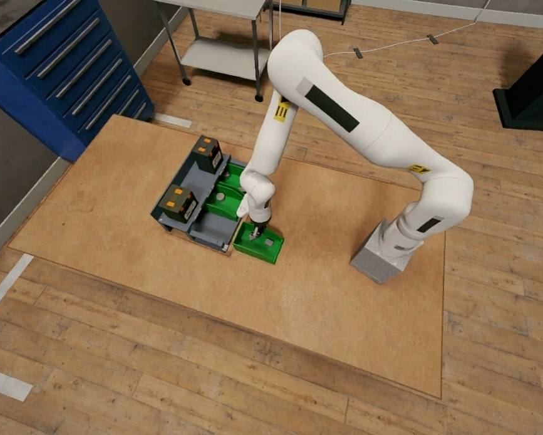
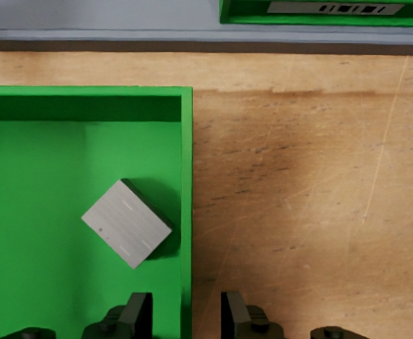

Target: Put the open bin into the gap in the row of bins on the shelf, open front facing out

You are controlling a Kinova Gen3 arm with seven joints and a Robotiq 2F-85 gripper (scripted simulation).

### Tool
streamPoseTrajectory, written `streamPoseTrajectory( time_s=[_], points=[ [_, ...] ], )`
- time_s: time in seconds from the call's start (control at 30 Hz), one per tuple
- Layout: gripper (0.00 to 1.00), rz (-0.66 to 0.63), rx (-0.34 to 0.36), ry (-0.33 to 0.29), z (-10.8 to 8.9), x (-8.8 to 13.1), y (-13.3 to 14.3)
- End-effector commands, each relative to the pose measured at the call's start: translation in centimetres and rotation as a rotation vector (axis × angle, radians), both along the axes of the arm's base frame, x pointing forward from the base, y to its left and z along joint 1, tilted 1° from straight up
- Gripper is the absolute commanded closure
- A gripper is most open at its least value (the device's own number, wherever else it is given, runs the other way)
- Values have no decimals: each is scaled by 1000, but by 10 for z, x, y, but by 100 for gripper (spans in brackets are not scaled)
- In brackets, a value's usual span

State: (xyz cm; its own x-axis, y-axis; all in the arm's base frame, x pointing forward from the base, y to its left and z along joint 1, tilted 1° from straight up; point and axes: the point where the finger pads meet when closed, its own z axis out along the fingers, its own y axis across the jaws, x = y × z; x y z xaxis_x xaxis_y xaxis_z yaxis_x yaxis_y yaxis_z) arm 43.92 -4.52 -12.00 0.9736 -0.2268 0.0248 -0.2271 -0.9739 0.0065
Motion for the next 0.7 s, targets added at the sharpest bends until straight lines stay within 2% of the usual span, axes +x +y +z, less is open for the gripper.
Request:
streamPoseTrajectory(
  time_s=[0.0, 0.17, 0.33, 0.67],
  points=[
    [65, 0, 0, -2, 1, 1, 0],
    [65, 0, 0, -2, 1, 1, 0],
    [65, 0, 0, 1, 41, 0, 0],
    [65, 0, 0, 1, 41, 0, 0]
  ],
)
